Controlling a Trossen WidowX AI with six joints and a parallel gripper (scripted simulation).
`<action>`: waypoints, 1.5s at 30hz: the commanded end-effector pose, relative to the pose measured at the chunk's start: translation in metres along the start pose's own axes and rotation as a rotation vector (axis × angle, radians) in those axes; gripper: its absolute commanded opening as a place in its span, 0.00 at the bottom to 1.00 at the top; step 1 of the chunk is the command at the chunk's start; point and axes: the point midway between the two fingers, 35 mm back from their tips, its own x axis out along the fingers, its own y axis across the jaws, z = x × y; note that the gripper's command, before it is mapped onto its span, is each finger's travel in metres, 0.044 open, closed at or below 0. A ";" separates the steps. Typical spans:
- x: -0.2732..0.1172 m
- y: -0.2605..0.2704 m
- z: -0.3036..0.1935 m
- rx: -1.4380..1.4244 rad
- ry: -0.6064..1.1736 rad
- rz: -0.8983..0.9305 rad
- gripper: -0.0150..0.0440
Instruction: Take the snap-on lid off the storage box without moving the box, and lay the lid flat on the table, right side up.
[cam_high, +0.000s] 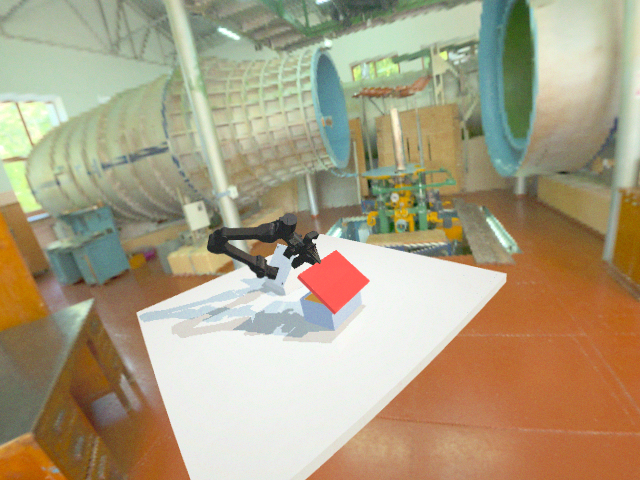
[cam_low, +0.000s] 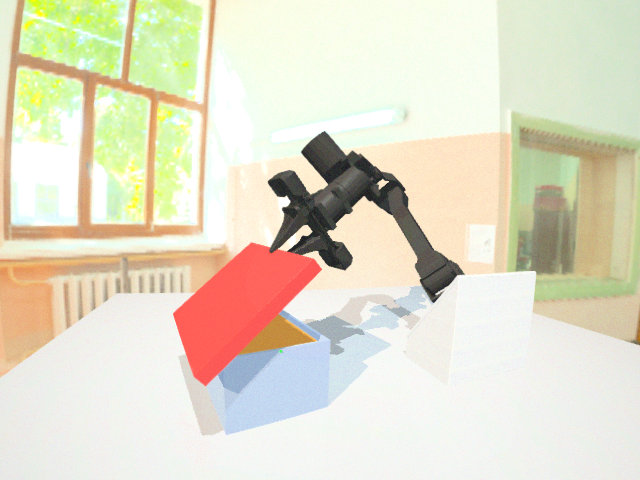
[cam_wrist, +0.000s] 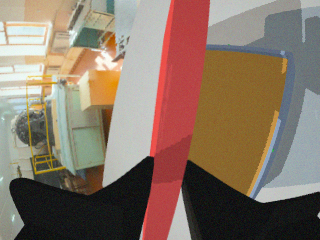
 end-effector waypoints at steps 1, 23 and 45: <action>-0.005 0.009 0.001 0.010 -0.004 0.010 0.25; -0.020 0.026 0.000 0.010 -0.003 0.010 0.25; -0.023 0.018 -0.045 0.012 -0.002 0.011 0.25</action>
